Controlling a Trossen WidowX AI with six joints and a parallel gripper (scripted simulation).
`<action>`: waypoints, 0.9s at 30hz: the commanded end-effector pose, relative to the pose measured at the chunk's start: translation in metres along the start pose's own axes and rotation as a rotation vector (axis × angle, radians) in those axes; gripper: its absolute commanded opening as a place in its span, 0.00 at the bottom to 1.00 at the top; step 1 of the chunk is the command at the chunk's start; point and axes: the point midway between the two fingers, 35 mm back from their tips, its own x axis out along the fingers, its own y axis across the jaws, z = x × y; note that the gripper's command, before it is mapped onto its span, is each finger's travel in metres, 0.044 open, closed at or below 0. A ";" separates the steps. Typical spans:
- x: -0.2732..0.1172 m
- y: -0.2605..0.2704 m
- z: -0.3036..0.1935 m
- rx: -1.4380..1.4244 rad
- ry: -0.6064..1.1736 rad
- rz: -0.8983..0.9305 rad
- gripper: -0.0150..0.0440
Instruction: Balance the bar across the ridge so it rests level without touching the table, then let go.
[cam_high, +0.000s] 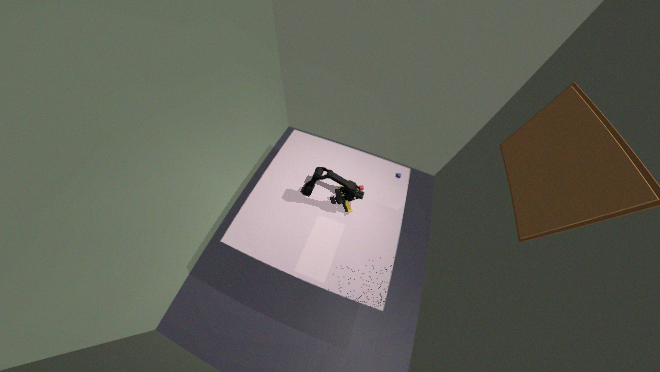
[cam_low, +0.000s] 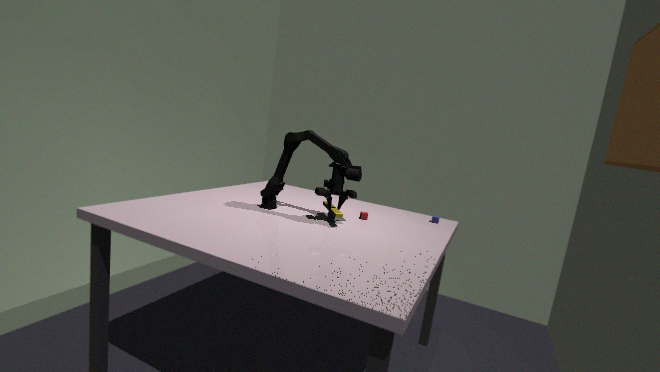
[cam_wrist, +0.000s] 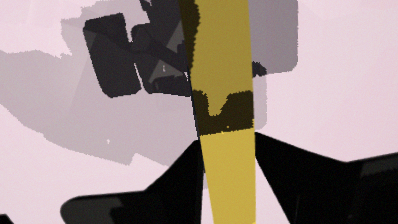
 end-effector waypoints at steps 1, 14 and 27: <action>0.000 0.000 0.000 0.000 0.000 0.001 0.55; 0.000 0.000 0.000 0.000 0.000 0.001 0.57; 0.000 0.000 0.000 0.000 0.000 0.001 0.79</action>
